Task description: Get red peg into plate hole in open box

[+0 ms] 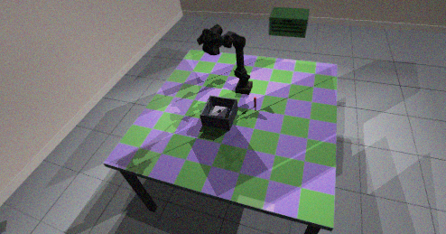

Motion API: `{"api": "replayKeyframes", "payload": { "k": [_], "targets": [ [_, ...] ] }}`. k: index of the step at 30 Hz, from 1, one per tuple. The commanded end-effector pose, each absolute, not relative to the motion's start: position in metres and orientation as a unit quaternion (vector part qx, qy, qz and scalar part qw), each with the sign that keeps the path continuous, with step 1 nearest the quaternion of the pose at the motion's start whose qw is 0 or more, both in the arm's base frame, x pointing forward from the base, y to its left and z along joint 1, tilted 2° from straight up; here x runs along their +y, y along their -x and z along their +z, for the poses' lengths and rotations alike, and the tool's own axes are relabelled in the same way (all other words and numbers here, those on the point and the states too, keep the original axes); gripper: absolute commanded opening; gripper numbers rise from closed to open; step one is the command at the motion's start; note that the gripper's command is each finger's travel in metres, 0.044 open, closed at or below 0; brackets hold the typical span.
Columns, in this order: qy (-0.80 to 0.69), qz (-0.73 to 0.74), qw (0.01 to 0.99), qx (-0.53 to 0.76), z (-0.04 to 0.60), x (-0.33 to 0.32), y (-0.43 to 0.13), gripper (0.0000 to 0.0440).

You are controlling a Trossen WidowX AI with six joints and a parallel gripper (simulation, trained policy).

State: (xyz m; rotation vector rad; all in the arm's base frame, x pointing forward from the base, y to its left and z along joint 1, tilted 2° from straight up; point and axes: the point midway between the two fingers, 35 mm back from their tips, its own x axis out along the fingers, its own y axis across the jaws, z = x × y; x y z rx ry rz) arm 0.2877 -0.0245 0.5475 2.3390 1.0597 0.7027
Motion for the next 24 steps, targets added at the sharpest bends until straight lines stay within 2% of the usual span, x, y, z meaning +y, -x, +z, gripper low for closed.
{"api": "replayKeyframes", "payload": {
  "k": [1,3,24],
  "targets": [
    [-0.859,0.253,0.221,0.387,0.548,-0.026,-0.289,0.0418],
    [-0.868,0.246,0.188,0.389,0.549,-0.028,-0.292,0.0440],
    [-0.900,0.154,-0.162,0.375,0.539,-0.060,-0.333,0.0440]
  ]
}}
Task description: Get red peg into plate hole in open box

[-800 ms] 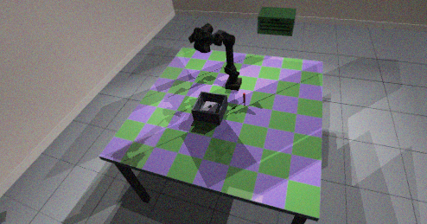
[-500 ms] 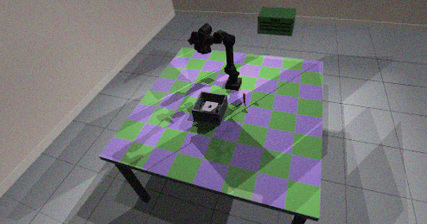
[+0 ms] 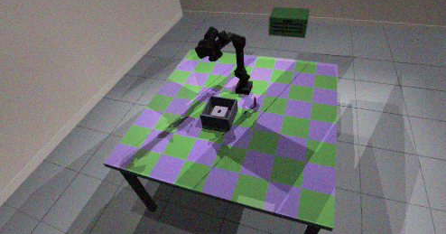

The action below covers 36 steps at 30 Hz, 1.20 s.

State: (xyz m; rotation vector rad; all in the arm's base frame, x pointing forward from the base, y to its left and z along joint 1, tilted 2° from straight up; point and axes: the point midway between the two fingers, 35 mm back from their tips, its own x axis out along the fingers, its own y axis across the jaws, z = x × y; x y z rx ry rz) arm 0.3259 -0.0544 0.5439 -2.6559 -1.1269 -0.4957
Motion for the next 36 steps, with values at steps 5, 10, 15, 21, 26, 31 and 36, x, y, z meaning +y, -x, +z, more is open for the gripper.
{"api": "replayKeyframes", "payload": {
  "k": [5,10,15,21,26,31,36],
  "targets": [
    [0.890,-0.131,0.244,-0.362,0.533,-0.069,-0.344,0.0440],
    [0.874,-0.107,0.324,-0.345,0.526,-0.078,-0.355,0.0440],
    [0.852,-0.084,0.402,-0.324,0.516,-0.086,-0.366,0.0440],
    [0.818,-0.057,0.491,-0.294,0.503,-0.096,-0.379,0.0440],
    [0.783,-0.036,0.562,-0.265,0.489,-0.103,-0.389,0.0440],
    [0.742,-0.015,0.628,-0.233,0.474,-0.110,-0.398,0.0440],
    [0.697,0.004,0.690,-0.196,0.458,-0.116,-0.406,0.0440]
  ]
}}
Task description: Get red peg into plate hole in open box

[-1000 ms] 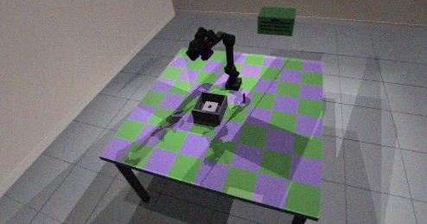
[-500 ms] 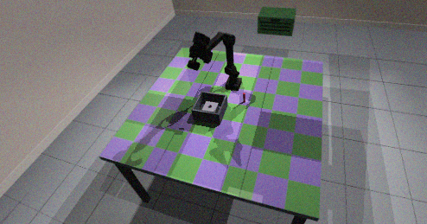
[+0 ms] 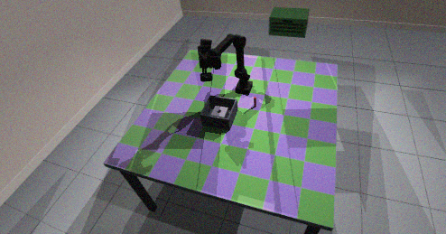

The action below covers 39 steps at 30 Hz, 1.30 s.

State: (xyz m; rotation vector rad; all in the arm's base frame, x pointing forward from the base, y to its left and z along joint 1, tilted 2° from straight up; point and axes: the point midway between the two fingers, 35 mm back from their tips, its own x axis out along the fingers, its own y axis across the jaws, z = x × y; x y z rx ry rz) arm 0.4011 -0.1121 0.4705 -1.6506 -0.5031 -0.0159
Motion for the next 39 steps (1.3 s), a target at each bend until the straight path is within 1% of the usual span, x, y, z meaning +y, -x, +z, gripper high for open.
{"api": "replayKeyframes", "payload": {
  "k": [1,11,21,30,39],
  "targets": [
    [0.688,0.008,0.701,-0.189,0.454,-0.117,-0.408,0.0440],
    [0.582,0.042,0.805,-0.106,0.416,-0.124,-0.420,0.0440],
    [0.463,0.069,0.883,-0.013,0.374,-0.123,-0.426,0.0440],
    [0.348,0.086,0.930,0.078,0.334,-0.115,-0.425,0.0440],
    [0.229,0.095,0.953,0.173,0.296,-0.099,-0.417,0.0440]
  ]
}}
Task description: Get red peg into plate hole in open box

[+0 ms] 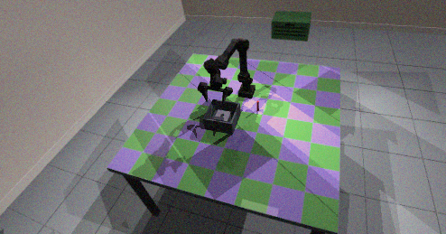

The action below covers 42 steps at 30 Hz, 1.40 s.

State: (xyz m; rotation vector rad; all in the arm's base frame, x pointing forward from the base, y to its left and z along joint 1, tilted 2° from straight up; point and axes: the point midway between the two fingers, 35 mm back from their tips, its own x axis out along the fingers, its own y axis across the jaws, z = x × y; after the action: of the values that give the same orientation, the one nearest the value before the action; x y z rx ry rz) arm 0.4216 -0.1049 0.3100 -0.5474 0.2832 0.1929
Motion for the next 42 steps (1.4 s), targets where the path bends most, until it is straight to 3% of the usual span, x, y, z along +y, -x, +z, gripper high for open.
{"api": "replayKeyframes", "payload": {
  "k": [1,20,42],
  "targets": [
    [0.216,0.095,0.954,0.184,0.292,-0.096,-0.415,0.0440],
    [-0.022,0.067,0.916,0.395,0.224,-0.036,-0.371,0.0440],
    [-0.198,-0.096,0.756,0.617,0.171,0.042,-0.276,0.0440]
  ]
}}
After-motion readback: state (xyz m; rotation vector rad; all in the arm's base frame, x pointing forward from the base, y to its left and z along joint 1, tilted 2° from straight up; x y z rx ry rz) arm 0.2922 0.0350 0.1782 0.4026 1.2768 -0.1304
